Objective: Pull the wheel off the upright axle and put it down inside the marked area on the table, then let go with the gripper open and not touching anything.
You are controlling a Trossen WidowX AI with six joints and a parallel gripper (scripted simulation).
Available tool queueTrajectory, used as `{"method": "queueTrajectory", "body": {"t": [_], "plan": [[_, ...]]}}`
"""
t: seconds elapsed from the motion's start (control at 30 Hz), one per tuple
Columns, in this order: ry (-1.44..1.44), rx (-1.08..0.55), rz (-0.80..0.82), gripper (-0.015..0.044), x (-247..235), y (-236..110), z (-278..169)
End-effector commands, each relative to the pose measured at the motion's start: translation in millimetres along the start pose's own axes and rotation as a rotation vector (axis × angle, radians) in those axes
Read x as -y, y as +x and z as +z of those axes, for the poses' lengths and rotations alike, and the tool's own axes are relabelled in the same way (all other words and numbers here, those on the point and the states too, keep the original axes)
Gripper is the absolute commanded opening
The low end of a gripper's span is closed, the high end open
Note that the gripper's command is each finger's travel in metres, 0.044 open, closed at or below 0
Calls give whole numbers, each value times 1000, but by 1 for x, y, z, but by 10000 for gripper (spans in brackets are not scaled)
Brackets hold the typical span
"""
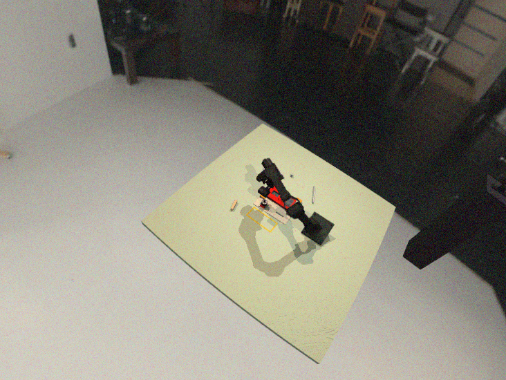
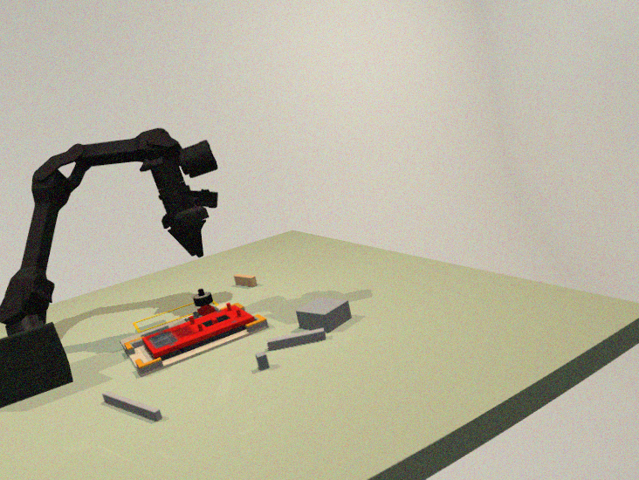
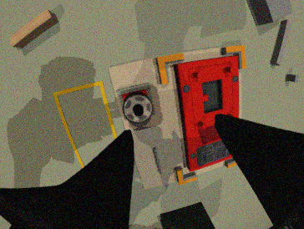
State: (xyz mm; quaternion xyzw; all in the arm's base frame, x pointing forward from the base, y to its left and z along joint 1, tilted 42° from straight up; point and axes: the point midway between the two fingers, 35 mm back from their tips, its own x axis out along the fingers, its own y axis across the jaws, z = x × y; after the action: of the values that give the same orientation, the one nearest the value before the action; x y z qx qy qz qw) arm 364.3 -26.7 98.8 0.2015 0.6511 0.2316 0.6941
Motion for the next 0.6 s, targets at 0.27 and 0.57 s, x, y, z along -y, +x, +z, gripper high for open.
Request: {"method": "queueTrajectory", "body": {"t": [0.27, 0.57], "plan": [[-1, -85, 99, 300, -23, 25, -9], [-1, -84, 99, 300, -27, 70, -9]]}}
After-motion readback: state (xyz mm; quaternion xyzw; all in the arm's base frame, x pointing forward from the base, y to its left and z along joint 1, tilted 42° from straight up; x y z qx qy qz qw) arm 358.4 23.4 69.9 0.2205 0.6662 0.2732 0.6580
